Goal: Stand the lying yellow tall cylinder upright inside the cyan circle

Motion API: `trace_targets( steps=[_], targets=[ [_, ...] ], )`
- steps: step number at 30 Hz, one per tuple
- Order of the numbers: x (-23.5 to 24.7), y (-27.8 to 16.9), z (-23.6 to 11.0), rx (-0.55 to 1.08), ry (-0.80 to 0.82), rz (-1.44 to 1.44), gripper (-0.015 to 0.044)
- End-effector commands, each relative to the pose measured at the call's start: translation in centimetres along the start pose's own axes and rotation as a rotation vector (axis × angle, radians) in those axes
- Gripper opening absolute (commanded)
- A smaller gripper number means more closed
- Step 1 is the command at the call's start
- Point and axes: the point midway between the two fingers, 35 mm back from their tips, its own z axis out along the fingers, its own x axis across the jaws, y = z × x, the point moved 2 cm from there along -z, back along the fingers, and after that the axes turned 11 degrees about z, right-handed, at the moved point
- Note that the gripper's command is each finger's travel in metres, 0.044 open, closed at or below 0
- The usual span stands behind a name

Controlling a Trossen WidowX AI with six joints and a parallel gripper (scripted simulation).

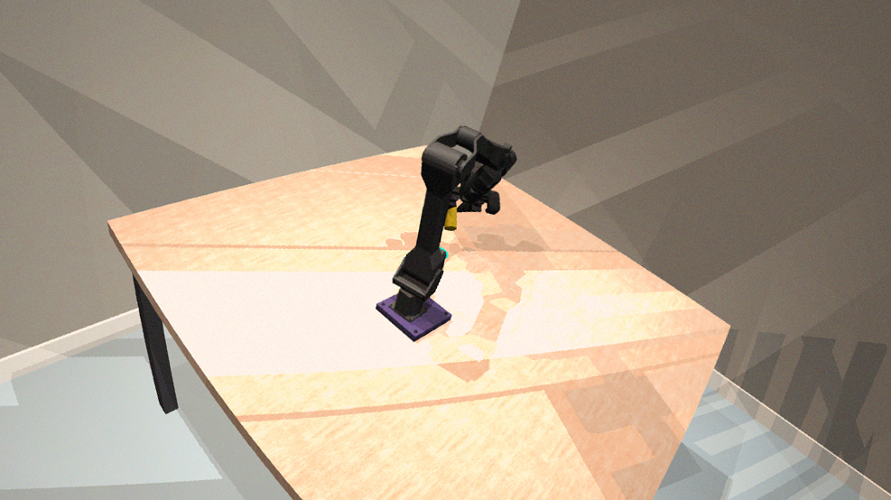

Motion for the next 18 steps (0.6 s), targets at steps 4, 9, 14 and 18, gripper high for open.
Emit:
trace_targets(
  steps=[4, 9, 14, 18],
  targets=[
    [-0.18, -0.26, 0.2, -0.046, 0.022, 0.018, 0.0105],
    [-0.34, -0.31, 0.24, -0.079, 0.033, 0.025, 0.0105],
    [-0.5, -0.37, 0.27, -0.112, 0.043, 0.031, 0.0105],
    [-0.62, -0.42, 0.28, -0.138, 0.052, 0.035, 0.0105]
  ],
)
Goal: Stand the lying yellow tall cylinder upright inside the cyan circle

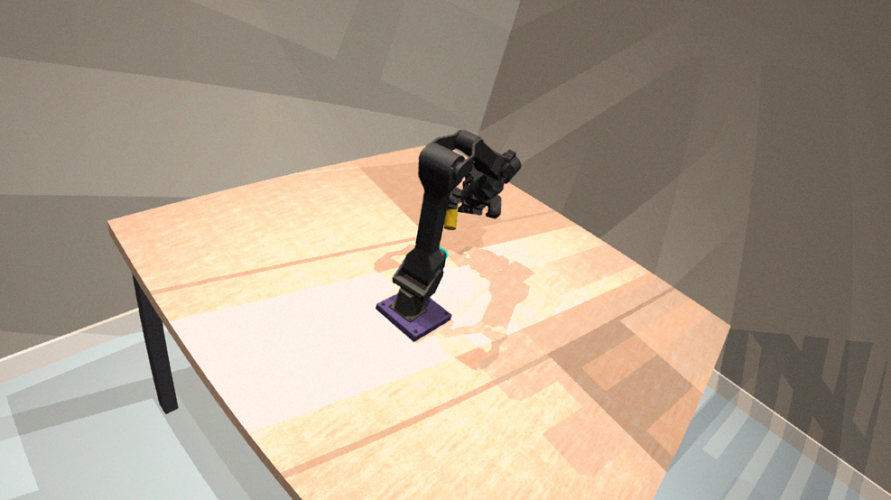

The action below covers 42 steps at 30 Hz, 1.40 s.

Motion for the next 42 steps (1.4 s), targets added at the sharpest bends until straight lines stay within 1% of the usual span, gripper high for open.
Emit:
trace_targets(
  steps=[1, 42],
  targets=[
    [-0.05, -0.27, 0.07, -0.025, 0.014, 0.011, 0.0105],
    [-0.84, -1.03, -0.66, -0.287, 0.099, 0.011, 0.0105]
  ],
)
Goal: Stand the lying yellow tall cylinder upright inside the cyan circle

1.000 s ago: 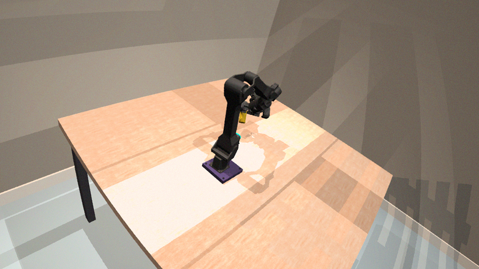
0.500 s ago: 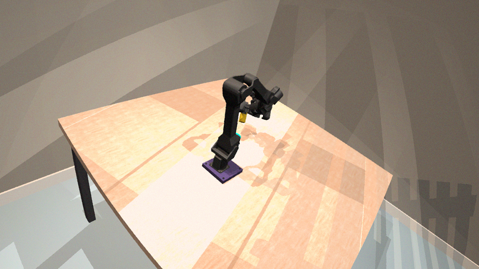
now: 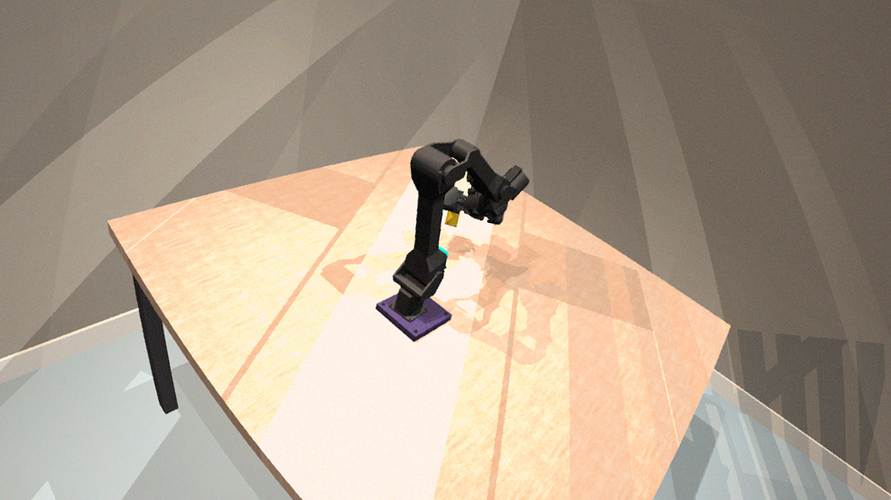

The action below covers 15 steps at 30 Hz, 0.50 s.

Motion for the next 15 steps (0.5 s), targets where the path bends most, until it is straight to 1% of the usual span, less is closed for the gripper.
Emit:
trace_targets(
  steps=[1, 15],
  targets=[
    [0.06, -0.27, -0.13, -0.025, 0.014, 0.004, 0.0105],
    [0.07, -0.44, -0.73, -0.11, 0.044, -0.017, 0.0105]
  ],
)
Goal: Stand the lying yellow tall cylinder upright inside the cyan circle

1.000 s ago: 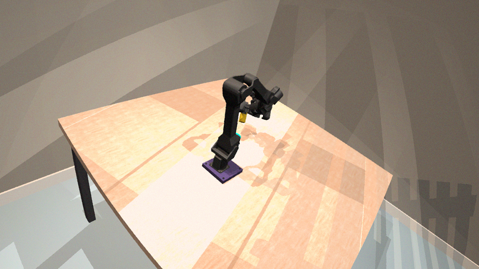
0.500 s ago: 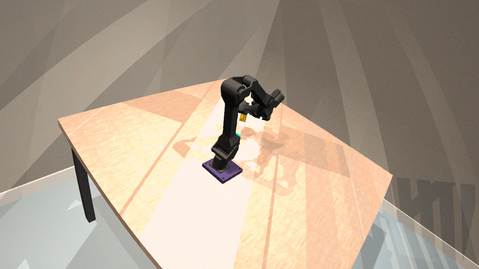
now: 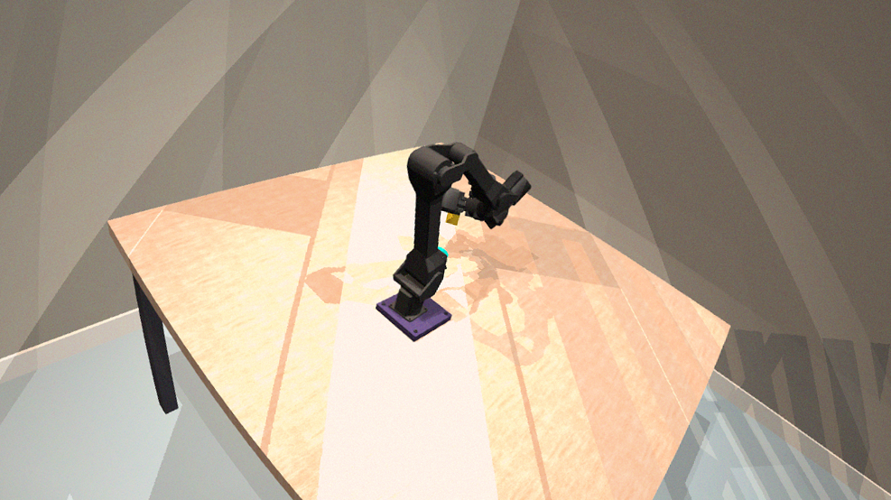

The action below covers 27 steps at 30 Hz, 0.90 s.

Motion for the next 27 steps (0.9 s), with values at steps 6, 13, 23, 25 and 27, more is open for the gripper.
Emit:
trace_targets(
  steps=[6, 13, 23, 25, 27],
  targets=[
    [0.2, -0.3, -0.4, -0.054, 0.025, -0.01, 0.0105],
    [0.3, -0.4, -0.8, -0.094, 0.04, -0.026, 0.0105],
    [0.5, -0.5, -1.4, -0.148, 0.062, -0.052, 0.0105],
    [0.5, -0.6, -1.5, -0.159, 0.066, -0.057, 0.0105],
    [0.6, -0.6, -1.6, -0.169, 0.071, -0.063, 0.0105]
  ],
)
